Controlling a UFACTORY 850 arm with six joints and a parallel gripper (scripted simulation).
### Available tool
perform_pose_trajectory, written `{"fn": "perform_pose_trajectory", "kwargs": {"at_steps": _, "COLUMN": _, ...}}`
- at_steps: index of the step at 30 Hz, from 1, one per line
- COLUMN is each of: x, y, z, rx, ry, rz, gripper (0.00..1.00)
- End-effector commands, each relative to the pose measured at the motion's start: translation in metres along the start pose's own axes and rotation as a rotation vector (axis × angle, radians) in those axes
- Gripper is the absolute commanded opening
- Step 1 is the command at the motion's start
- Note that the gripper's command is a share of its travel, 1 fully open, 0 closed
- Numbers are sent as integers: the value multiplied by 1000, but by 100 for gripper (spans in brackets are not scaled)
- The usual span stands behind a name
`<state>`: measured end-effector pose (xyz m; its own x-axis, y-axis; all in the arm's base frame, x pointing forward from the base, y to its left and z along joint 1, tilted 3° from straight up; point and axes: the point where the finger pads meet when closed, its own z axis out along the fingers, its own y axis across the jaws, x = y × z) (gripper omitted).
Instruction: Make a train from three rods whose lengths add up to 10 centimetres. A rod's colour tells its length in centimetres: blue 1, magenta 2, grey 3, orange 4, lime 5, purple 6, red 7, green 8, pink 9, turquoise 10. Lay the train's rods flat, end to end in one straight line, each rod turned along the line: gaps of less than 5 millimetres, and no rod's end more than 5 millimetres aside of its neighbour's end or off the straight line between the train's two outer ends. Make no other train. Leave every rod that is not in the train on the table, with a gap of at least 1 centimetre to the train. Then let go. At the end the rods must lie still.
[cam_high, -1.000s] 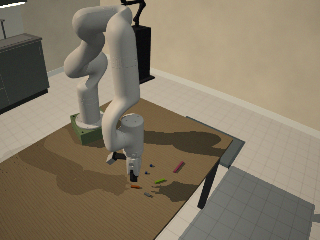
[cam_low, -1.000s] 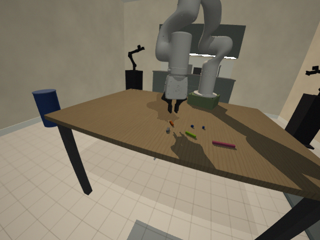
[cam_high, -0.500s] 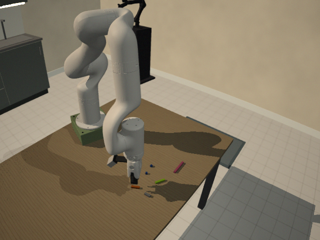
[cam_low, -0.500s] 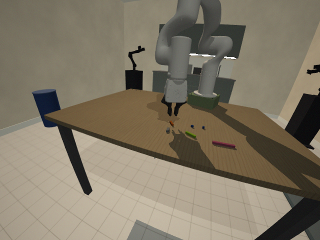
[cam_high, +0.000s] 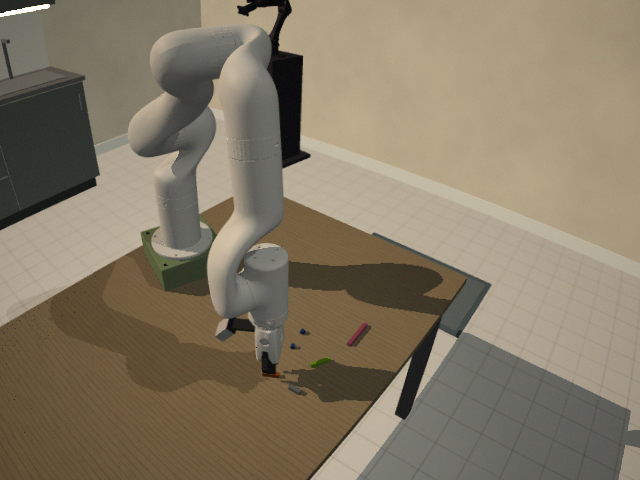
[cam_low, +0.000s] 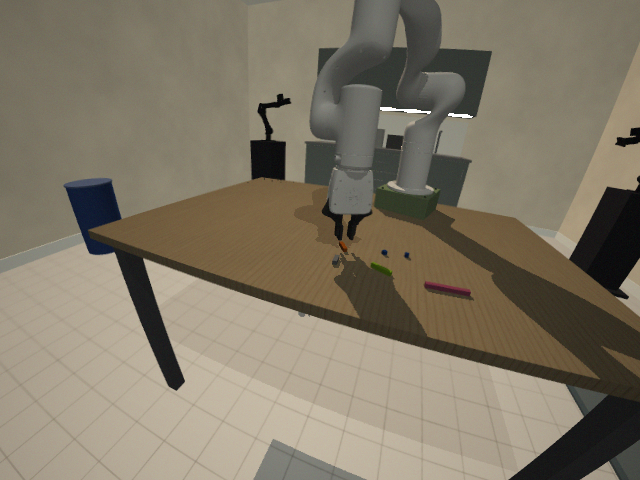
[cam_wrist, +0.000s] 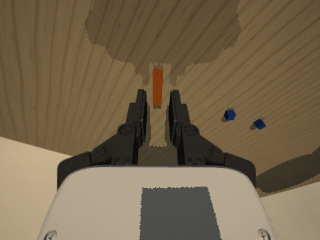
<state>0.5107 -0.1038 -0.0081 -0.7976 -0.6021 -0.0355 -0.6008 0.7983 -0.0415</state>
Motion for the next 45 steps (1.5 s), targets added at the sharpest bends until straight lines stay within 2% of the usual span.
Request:
{"fn": "perform_pose_trajectory", "kwargs": {"at_steps": 1, "x": -1, "y": -1, "z": 4, "rx": 1, "ry": -1, "rz": 0, "gripper": 24}}
{"fn": "perform_pose_trajectory", "kwargs": {"at_steps": 15, "x": -1, "y": -1, "z": 12, "rx": 1, "ry": -1, "rz": 0, "gripper": 24}}
{"fn": "perform_pose_trajectory", "kwargs": {"at_steps": 45, "x": -1, "y": -1, "z": 12, "rx": 1, "ry": -1, "rz": 0, "gripper": 24}}
